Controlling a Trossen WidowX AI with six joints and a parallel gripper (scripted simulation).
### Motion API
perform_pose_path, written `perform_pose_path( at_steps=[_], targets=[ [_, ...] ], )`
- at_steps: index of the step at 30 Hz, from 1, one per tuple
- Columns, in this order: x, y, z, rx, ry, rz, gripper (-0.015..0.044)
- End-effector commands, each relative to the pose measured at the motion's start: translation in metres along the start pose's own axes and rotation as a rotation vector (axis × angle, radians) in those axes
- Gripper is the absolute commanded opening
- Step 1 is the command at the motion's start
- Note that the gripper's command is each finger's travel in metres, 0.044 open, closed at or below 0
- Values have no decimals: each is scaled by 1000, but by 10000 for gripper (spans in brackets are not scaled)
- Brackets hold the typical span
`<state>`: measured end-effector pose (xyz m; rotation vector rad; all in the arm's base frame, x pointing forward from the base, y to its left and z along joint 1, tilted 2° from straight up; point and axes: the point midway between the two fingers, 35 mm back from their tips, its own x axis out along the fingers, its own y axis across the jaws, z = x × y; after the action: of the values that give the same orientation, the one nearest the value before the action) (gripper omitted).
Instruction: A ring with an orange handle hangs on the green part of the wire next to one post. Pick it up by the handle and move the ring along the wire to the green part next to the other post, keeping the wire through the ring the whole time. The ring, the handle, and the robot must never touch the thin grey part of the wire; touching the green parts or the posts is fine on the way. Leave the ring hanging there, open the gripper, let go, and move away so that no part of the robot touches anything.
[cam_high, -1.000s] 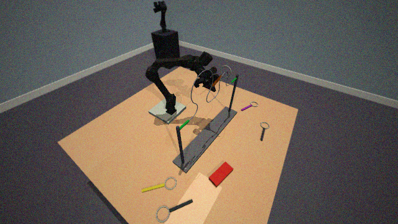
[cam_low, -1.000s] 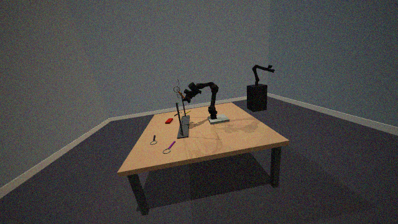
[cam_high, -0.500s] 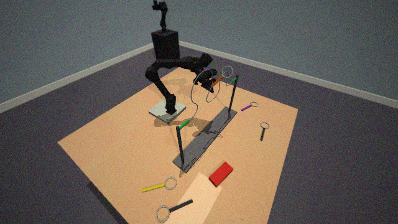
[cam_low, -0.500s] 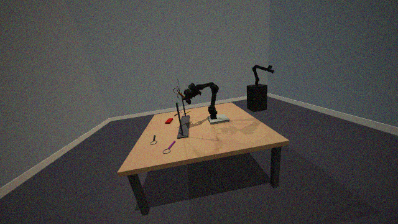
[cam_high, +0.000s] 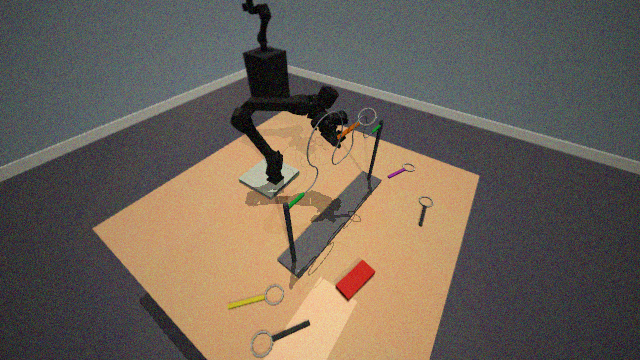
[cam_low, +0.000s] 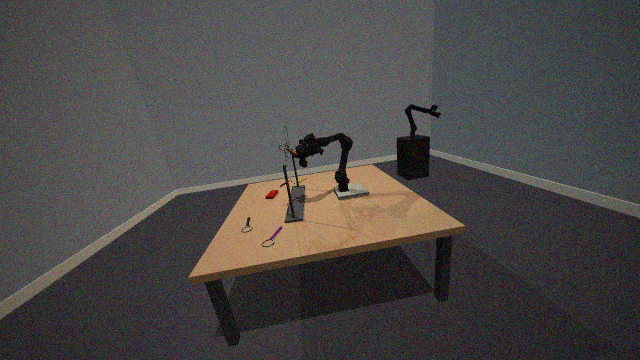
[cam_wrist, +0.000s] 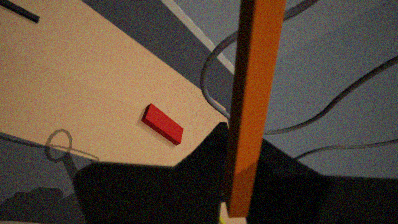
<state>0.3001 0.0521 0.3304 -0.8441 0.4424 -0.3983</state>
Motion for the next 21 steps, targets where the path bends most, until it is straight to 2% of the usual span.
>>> perform_pose_path(
  at_steps=[1, 21],
  targets=[
    [0, -7, -1, -50, -7, -37, -150],
    [-1, -38, 6, -438, -55, -253, -150]
  ],
)
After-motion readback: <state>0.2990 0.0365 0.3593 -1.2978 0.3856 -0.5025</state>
